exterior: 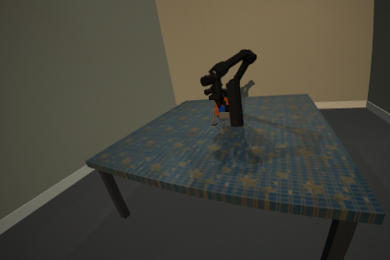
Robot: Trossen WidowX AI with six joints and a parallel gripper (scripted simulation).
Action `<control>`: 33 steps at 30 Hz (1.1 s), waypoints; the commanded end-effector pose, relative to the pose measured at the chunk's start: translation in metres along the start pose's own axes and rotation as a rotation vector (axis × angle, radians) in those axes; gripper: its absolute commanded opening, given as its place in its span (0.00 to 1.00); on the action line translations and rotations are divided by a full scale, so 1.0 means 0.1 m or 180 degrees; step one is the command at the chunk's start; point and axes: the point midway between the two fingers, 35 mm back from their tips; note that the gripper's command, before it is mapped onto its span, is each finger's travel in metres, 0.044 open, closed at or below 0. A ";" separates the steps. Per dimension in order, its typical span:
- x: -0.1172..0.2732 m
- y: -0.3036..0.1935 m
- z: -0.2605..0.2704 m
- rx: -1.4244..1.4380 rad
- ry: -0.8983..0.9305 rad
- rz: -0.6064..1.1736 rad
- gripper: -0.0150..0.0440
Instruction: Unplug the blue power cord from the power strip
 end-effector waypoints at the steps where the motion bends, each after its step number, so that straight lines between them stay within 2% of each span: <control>1: -0.07 -0.01 -0.01 -0.0011 -0.0006 0.0013 0.53; 5: -0.08 -0.01 -0.01 -0.0011 -0.0006 0.0013 0.53; 9: -0.05 -0.01 -0.01 0.0003 -0.0006 0.0001 0.35; 17: -0.05 -0.01 -0.01 0.0003 -0.0006 0.0001 0.26; 33: -0.05 0.21 0.03 -0.0002 -0.0003 -0.0008 0.25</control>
Point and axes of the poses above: the point midway between the two fingers, 35 mm back from their tips, its own x axis back along the fingers, its own z axis across the jaws, y = z × x, and after that the axes turned 3 degrees about -x, right-handed
